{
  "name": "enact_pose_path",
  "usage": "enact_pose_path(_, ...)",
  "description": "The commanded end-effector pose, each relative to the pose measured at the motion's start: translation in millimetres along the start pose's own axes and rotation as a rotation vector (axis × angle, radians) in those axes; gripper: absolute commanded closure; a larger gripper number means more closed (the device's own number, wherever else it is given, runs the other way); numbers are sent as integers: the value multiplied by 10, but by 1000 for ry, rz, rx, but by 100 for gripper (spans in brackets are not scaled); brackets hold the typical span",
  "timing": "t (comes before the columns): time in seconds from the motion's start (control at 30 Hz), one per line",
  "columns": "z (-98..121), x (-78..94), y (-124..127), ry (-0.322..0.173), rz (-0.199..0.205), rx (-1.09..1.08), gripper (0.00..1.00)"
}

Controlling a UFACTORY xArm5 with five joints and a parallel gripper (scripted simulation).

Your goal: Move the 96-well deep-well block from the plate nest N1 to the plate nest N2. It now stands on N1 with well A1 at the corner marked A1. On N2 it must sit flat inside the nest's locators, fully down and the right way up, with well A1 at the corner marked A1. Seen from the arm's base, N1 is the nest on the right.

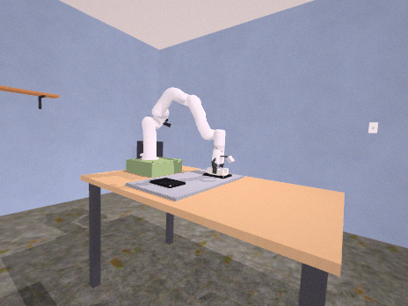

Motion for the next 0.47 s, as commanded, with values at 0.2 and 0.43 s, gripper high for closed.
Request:
enact_pose_path(0.2, -12, -15, -3, 4, -1, 0, 0)
enact_pose_path(0.43, -12, -95, -3, 4, -1, 0, 0)
Point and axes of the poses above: the point where the finger pads meet when closed, its own x axis out along the fingers, its own y axis across the jaws, z = x × y, the point moved 8 cm from there along -x, back along the fingers, and after that the axes turned 7 degrees about -x, right-handed, at the moved point
